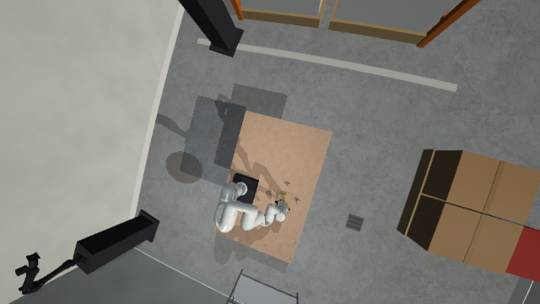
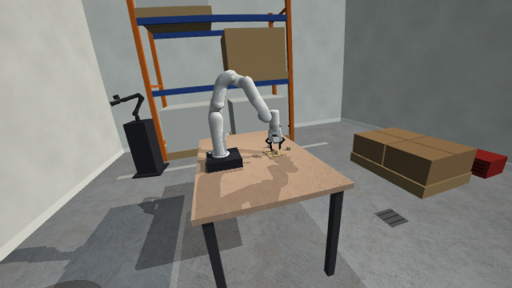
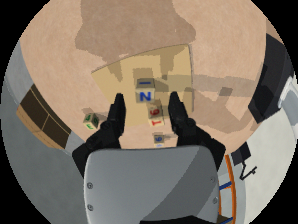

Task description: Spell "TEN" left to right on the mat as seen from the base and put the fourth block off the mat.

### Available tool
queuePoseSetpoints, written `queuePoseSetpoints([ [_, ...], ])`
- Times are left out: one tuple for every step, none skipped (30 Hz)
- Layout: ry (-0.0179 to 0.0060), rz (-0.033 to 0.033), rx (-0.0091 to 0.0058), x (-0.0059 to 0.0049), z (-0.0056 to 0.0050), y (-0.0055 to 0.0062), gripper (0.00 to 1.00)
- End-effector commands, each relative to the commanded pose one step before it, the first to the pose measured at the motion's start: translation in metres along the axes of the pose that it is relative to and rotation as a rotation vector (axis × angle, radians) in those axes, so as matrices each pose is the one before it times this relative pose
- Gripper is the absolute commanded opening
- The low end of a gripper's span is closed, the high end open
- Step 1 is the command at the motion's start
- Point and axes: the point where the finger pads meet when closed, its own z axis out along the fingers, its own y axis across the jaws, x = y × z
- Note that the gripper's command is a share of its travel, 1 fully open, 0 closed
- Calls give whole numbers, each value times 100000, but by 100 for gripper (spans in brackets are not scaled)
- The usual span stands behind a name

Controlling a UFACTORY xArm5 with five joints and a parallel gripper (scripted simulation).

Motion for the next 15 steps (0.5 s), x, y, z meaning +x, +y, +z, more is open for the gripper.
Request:
queuePoseSetpoints([
  [-65, 0, 332, -25, -97, -130, 63],
  [0, 0, 0, 0, 18, 0, 63],
  [0, 0, 0, 0, 32, 0, 63],
  [0, 0, 0, 0, 49, 1, 63],
  [0, 0, 0, 0, 68, 1, 63],
  [0, 0, 0, 0, 87, 1, 63],
  [0, 0, 0, 0, 106, 2, 63],
  [0, 0, 0, 0, 125, 3, 63],
  [0, 0, 0, 1, 142, 4, 63],
  [0, 0, 0, 1, 157, 5, 63],
  [0, 0, 0, 0, 0, 0, 63],
  [0, 0, 0, 0, 0, 0, 63],
  [0, 0, 0, 1, 169, 6, 63],
  [0, 0, 0, 0, 173, -2, 63],
  [0, 0, 0, 0, 179, -1, 63],
])
